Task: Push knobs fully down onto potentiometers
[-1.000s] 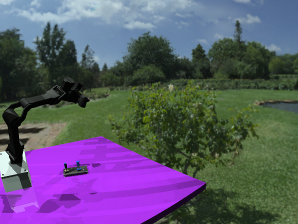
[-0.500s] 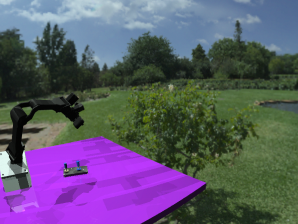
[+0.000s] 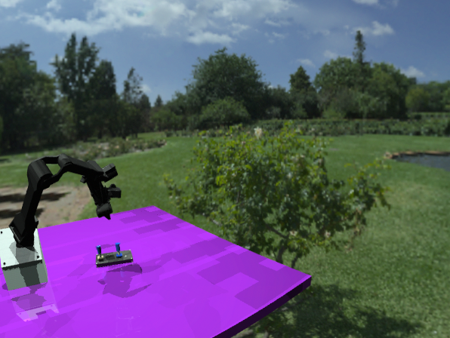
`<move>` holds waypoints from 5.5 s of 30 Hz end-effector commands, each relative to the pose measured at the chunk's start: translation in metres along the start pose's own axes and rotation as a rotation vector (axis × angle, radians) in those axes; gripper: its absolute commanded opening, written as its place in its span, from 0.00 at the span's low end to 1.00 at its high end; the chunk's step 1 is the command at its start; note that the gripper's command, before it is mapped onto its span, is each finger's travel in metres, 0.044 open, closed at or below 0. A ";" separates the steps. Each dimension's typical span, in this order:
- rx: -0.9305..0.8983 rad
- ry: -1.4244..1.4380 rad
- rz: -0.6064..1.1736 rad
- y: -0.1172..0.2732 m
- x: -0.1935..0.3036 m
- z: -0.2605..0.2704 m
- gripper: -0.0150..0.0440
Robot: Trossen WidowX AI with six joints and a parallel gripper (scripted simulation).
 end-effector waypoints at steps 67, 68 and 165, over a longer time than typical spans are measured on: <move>0.224 -0.057 0.247 -0.075 0.079 -0.041 0.25; 0.224 -0.057 0.247 -0.075 0.079 -0.041 0.25; 0.225 -0.057 0.247 -0.097 0.085 -0.046 0.25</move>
Point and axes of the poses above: the point midway between the two fingers, 35 mm back from their tips, its own y axis back along the fingers, its own z axis across the jaws, x = y × z, the point moved 1 cm from there along y, back along the fingers
